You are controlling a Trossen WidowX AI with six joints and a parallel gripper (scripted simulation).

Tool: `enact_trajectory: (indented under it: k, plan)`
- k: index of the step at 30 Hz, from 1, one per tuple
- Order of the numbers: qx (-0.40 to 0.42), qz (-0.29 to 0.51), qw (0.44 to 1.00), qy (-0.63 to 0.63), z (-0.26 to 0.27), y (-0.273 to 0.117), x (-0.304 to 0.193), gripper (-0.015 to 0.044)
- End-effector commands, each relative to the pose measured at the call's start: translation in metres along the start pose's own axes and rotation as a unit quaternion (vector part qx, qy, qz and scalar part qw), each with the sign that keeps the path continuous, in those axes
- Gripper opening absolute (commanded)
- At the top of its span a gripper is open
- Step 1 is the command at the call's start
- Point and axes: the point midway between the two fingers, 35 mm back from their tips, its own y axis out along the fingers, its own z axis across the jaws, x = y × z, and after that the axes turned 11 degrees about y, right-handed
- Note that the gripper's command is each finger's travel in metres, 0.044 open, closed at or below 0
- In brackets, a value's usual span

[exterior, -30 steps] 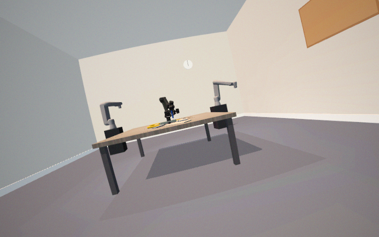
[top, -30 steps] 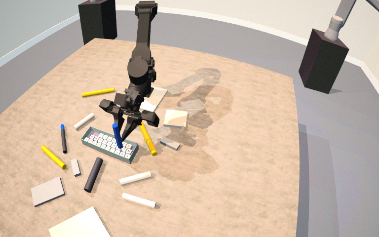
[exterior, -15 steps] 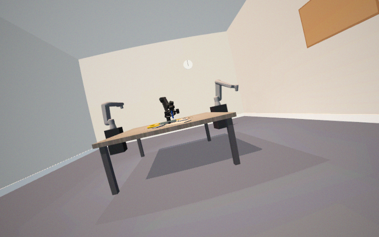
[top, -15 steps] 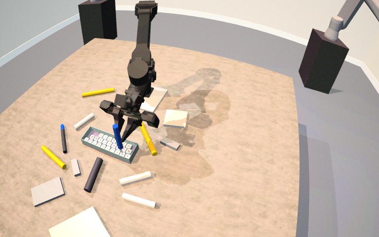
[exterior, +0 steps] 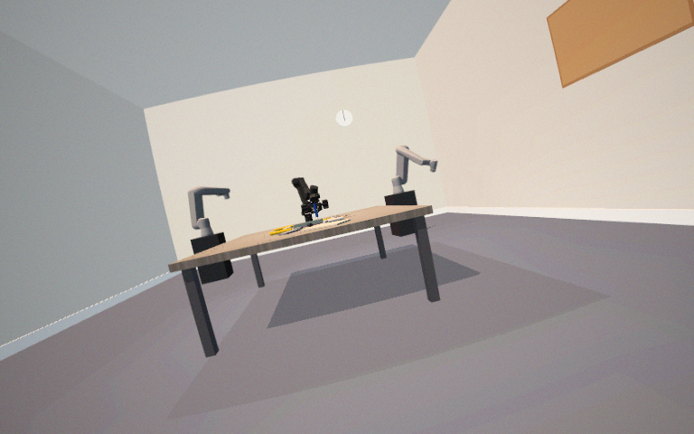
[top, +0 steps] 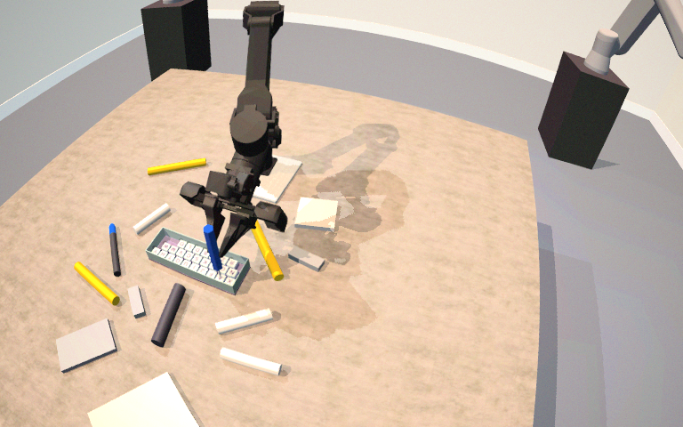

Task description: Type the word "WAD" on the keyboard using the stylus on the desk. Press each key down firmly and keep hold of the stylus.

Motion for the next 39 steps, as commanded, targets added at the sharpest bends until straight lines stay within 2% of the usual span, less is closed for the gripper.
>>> enact_trajectory:
  k: [1,39]
  plan:
    - [-0.002,0.002,1.000,0.002,-0.0014,0.0008,-0.0028,0.0081]
    - [-0.002,0.002,1.000,0.002,-0.0016,0.0019,-0.0042,0.0081]
